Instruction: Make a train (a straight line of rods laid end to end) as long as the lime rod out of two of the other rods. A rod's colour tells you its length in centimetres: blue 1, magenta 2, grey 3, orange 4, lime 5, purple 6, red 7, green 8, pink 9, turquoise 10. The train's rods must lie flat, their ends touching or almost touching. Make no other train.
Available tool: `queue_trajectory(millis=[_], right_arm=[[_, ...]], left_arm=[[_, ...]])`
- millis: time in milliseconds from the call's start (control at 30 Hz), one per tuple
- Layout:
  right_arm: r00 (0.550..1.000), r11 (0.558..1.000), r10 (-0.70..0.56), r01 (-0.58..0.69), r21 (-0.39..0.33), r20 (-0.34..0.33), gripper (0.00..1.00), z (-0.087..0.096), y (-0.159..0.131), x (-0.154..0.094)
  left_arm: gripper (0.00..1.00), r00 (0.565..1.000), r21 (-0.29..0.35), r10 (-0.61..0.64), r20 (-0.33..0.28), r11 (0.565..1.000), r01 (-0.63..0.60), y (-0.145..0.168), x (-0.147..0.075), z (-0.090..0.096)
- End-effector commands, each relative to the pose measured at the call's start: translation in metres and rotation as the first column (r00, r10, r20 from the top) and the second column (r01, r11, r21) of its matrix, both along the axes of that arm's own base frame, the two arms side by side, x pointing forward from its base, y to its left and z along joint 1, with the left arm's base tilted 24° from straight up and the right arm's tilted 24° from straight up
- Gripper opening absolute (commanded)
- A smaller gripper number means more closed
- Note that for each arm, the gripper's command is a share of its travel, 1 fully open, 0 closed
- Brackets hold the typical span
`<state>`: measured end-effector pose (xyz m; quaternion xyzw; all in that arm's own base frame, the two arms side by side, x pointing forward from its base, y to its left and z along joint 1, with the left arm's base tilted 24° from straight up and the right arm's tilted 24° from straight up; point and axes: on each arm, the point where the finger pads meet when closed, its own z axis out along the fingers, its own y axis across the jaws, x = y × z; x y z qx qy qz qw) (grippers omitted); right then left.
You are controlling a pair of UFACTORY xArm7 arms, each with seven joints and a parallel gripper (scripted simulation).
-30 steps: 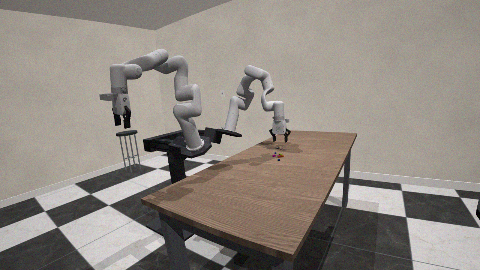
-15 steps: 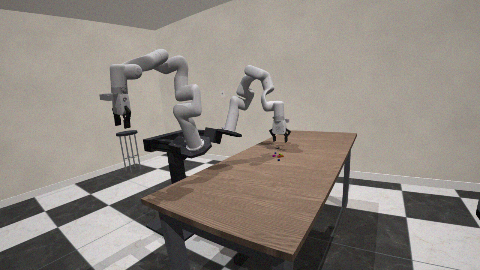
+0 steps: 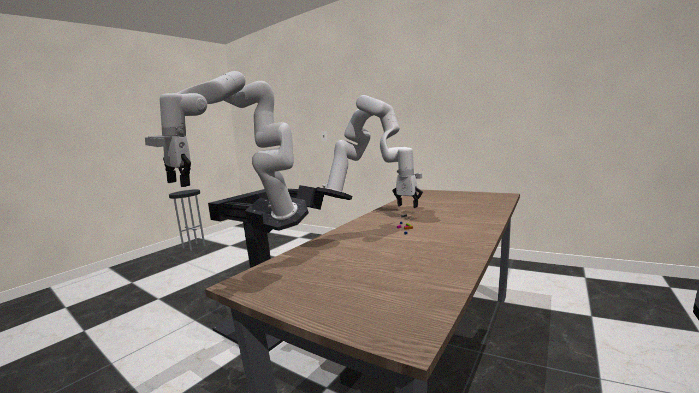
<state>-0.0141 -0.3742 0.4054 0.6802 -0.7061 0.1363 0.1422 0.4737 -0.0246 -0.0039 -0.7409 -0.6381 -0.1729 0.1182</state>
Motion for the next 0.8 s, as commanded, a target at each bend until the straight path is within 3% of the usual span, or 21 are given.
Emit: queue_trajectory(millis=[0,100,167,300,600,667,700,767], right_arm=[[1.000,1.000,0.000,0.000,-0.005,0.001,1.00,0.002,0.000,0.000],[1.000,1.000,0.000,0.000,-0.005,0.001,1.00,0.002,0.000,0.000],[1.000,1.000,0.000,0.000,-0.005,0.001,1.00,0.002,0.000,0.000],[1.000,1.000,0.000,0.000,-0.005,0.001,1.00,0.002,0.000,0.000],[1.000,1.000,0.000,0.000,-0.005,0.001,1.00,0.002,0.000,0.000],[1.000,1.000,0.000,0.000,-0.005,0.001,1.00,0.002,0.000,0.000],[1.000,1.000,0.000,0.000,-0.005,0.001,1.00,0.002,0.000,0.000],[1.000,1.000,0.000,0.000,-0.005,0.001,1.00,0.002,0.000,0.000]], left_arm=[[1.00,0.986,0.013,-0.153,-0.066,0.988,0.154,-0.013,0.003,-0.003],[1.00,0.979,0.015,-0.185,-0.082,0.982,0.187,-0.015,0.003,-0.004],[1.00,0.940,0.018,-0.310,-0.142,0.949,0.315,-0.024,0.005,-0.008],[1.00,0.888,0.013,-0.417,-0.197,0.904,0.427,-0.033,0.005,-0.012],[1.00,0.661,-0.039,-0.671,-0.337,0.711,0.702,-0.058,0.007,-0.022],[1.00,0.661,-0.039,-0.671,-0.337,0.711,0.702,-0.058,0.007,-0.022],[1.00,0.583,-0.062,-0.724,-0.369,0.645,0.762,-0.065,0.007,-0.024],[1.00,0.533,-0.077,-0.752,-0.387,0.602,0.795,-0.069,0.008,-0.026]])
